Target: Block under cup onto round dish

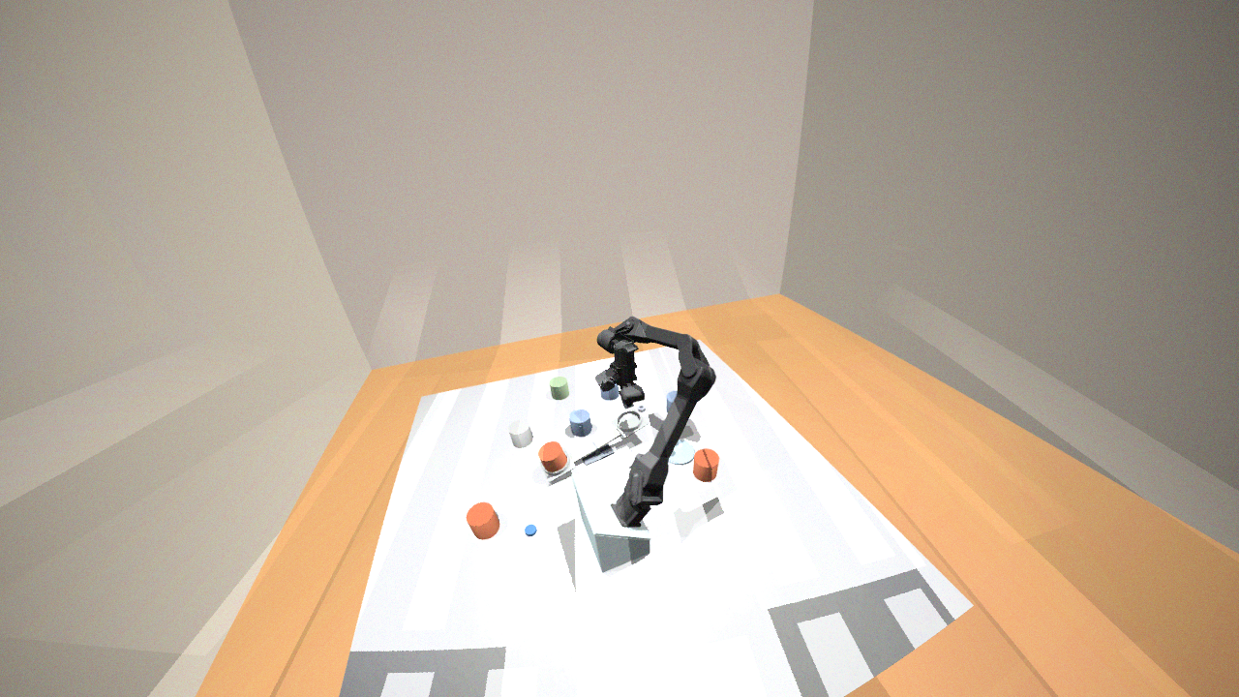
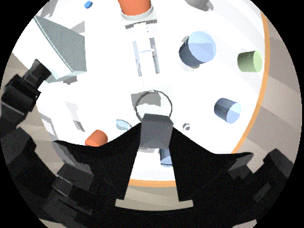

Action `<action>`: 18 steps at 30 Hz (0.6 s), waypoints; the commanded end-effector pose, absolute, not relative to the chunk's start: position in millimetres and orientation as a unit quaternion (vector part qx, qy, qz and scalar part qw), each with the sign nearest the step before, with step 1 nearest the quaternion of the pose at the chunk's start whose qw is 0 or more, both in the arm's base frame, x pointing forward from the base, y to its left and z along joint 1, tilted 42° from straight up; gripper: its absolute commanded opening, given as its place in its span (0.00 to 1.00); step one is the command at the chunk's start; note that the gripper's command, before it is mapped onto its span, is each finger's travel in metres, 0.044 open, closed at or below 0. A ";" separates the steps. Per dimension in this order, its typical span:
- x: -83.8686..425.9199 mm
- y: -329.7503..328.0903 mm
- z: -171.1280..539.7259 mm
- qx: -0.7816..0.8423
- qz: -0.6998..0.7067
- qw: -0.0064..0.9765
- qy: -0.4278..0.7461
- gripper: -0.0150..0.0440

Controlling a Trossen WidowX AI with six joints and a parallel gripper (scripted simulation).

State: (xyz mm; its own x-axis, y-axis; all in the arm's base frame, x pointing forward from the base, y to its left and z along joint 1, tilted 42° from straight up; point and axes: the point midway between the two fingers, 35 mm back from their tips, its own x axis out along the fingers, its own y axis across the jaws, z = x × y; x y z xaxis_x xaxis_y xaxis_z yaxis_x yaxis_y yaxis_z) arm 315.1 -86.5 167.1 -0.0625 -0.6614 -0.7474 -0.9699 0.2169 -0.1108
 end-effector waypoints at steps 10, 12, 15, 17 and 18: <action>299.9 -97.9 187.4 -0.583 0.222 0.363 0.692 0.25; 289.6 -113.1 188.2 -0.582 0.224 0.366 0.691 0.25; 272.9 -134.2 189.0 -0.581 0.226 0.368 0.690 0.25; 260.9 -147.2 189.2 -0.581 0.226 0.369 0.689 0.25; 254.7 -153.3 189.2 -0.581 0.226 0.369 0.689 0.25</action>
